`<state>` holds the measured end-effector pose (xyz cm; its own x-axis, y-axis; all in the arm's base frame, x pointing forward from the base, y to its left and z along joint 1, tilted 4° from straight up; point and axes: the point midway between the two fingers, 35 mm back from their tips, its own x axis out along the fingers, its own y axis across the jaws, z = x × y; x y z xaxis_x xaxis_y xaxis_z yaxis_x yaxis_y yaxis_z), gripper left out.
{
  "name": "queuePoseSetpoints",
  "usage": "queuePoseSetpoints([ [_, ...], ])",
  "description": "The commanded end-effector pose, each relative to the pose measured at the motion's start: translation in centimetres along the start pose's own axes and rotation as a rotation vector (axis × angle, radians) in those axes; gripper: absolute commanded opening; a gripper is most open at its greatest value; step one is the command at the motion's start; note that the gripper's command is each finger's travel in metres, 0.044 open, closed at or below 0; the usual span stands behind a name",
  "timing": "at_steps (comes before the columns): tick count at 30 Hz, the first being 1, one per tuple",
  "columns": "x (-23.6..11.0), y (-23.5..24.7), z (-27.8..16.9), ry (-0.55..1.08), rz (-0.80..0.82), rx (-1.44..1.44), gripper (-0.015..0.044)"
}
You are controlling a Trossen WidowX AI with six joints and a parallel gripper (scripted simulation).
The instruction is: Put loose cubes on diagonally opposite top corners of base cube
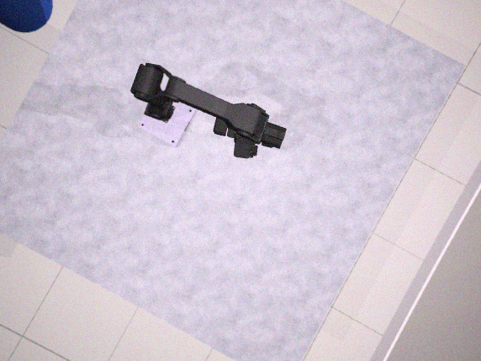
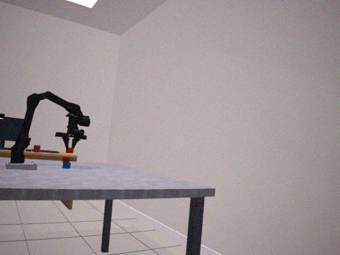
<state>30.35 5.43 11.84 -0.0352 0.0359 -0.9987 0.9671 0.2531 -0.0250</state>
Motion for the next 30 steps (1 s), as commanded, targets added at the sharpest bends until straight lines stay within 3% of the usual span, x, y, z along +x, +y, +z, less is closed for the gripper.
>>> queuePoseSetpoints([
  [1,-0.1,0.1,-0.5,0.005,0.007,0.113,0.0105],
  [8,0.1,0.1,-0.5,0.005,0.007,0.118,0.0105],
  [18,2.9,-0.2,-0.4,0.005,0.006,0.126,0.0105],
  [30,3.0,-0.2,-0.4,0.005,0.006,0.126,0.0105],
])
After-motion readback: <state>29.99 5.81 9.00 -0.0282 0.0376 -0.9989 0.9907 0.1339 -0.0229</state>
